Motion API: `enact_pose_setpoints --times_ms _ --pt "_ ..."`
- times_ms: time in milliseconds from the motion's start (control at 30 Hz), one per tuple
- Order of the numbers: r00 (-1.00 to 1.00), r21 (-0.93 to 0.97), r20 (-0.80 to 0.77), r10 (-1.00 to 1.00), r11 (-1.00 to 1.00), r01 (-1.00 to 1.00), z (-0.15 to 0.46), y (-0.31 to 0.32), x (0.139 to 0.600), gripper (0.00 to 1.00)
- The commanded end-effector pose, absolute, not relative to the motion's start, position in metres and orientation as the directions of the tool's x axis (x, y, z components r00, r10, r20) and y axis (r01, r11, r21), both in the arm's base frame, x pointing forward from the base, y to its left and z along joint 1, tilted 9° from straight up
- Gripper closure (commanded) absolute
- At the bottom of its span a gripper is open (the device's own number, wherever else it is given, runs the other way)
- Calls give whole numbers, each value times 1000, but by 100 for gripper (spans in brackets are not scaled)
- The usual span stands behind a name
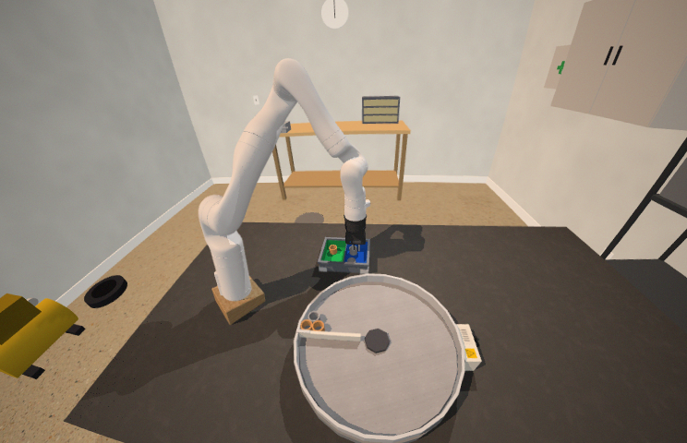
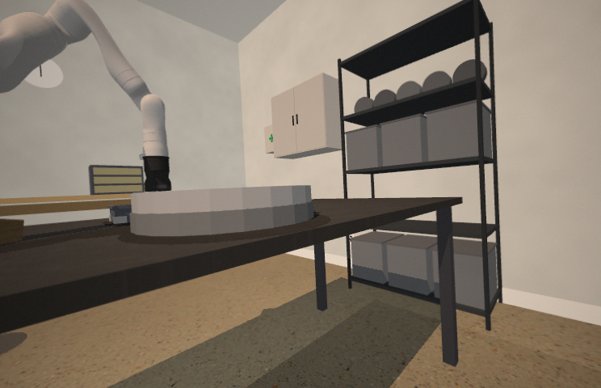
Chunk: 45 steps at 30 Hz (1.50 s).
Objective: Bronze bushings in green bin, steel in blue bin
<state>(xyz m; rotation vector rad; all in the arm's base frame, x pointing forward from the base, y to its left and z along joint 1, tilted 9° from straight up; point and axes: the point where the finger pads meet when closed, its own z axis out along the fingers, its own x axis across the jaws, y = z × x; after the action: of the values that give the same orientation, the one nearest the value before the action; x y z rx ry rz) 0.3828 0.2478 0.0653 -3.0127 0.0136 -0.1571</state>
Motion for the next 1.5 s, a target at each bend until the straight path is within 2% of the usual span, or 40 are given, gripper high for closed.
enact_pose_setpoints --times_ms 0,1467 --pt "994 -127 105 -15 -992 -2 68 248 383 58" --pt "994 -127 105 -15 -992 -2 81 247 382 58"
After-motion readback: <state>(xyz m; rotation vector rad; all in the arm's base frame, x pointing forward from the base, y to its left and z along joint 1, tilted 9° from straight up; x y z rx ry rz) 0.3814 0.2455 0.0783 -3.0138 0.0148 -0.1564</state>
